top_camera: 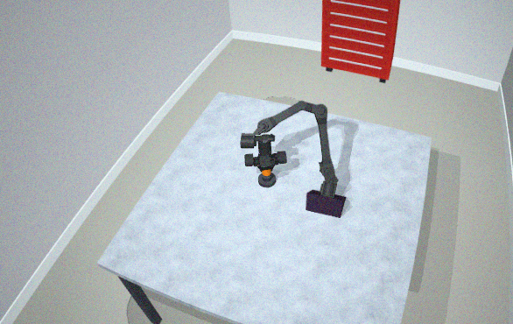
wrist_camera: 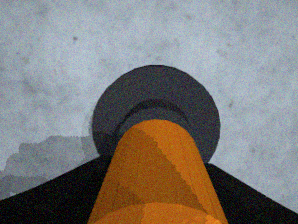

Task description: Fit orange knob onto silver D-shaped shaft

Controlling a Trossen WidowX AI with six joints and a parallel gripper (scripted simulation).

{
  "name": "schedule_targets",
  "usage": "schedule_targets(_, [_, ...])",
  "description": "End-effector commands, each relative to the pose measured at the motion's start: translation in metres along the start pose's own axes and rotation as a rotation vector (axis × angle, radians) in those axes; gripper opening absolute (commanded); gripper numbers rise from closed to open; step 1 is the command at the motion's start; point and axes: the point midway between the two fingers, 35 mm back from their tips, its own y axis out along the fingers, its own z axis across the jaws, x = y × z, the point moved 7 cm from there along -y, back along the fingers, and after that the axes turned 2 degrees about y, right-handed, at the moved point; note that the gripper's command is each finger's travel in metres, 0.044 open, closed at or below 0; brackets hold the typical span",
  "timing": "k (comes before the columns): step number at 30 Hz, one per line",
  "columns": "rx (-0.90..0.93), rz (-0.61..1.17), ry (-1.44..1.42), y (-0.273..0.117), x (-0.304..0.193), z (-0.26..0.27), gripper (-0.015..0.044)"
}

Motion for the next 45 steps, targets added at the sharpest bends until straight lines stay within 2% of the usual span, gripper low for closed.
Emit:
schedule_targets(1, [-0.001, 0.004, -0.003, 0.002, 0.000, 0.000, 0.0000])
schedule_targets(25, [-0.005, 0.004, 0.008, 0.014, 0.000, 0.001, 0.0000])
schedule_targets(41, [-0.005, 0.004, 0.008, 0.014, 0.000, 0.001, 0.0420])
schedule_targets(42, [-0.005, 0.004, 0.008, 0.014, 0.000, 0.001, 0.0440])
schedule_targets(45, [-0.005, 0.004, 0.008, 0.014, 0.000, 0.001, 0.0440])
